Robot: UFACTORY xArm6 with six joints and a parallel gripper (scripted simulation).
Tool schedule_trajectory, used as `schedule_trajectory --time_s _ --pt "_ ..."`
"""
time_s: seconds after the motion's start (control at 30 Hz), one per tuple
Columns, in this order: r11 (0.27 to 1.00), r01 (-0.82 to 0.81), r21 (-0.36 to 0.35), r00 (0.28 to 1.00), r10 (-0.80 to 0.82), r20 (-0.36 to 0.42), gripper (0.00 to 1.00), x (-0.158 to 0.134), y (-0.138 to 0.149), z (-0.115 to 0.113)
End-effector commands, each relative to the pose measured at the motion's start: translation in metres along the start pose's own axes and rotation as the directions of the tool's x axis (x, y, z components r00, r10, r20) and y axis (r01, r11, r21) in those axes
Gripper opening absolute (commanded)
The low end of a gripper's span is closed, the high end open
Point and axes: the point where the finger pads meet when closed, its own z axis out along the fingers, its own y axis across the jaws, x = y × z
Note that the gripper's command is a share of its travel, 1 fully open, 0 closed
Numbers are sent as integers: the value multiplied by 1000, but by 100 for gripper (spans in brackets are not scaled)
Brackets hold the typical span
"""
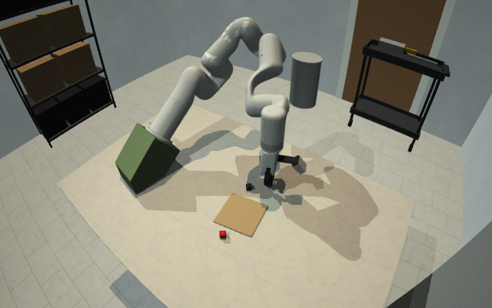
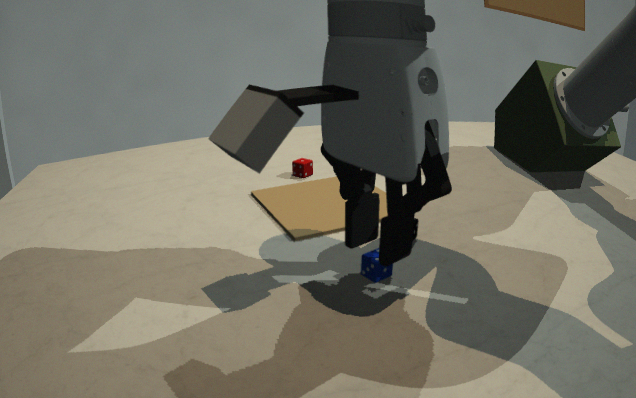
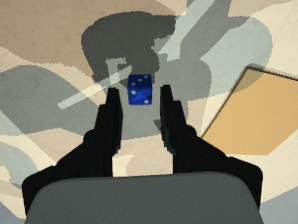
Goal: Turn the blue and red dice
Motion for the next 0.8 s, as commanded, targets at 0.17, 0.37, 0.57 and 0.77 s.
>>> schedule_trajectory --time_s 0.17,0.37,0.57,0.77 --pt "1000 1 -1 1000 -1 -2 36 1 0 10" --pt "1000 1 -1 1000 -1 -2 36 1 0 17" --pt "1000 1 -1 1000 -1 -2 36 1 0 21" --pt "1000 1 -1 1000 -1 -2 36 1 0 21"
